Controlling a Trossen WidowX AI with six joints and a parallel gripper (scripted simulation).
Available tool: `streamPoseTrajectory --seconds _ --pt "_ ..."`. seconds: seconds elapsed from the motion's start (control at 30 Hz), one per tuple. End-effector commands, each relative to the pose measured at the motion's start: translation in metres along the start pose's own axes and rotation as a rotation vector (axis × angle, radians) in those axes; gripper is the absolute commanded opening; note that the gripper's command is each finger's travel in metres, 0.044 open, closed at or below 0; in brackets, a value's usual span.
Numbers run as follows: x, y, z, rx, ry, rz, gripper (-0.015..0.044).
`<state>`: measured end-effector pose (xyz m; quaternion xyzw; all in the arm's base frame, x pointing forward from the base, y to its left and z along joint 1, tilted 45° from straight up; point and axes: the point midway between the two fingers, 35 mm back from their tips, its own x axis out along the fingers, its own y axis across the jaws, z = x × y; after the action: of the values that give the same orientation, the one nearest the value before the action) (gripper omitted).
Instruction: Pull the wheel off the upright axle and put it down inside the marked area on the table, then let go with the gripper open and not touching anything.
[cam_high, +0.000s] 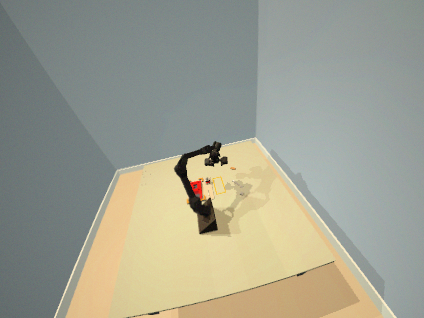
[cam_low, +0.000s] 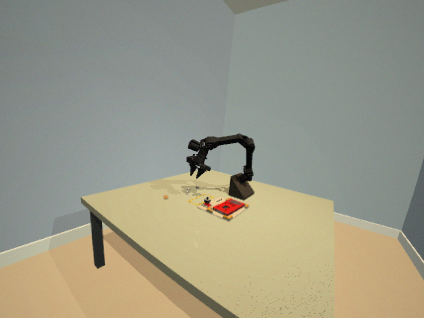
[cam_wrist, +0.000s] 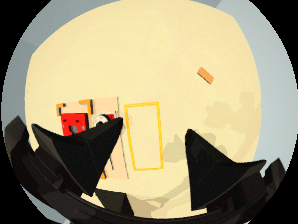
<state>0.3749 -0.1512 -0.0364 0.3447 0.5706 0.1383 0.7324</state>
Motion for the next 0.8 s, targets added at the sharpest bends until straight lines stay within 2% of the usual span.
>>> streamPoseTrajectory --seconds 0.0,0.2,0.57,0.77 --pt "0.02 0.054 -0.016 -0.123 0.162 0.033 0.03" --pt "0.037 0.109 -0.041 -0.245 0.336 0.079 0.03" --pt "0.037 0.107 -0.045 -0.248 0.341 0.081 0.03" --pt "0.064 0.109 -0.052 -0.248 0.34 0.08 0.03"
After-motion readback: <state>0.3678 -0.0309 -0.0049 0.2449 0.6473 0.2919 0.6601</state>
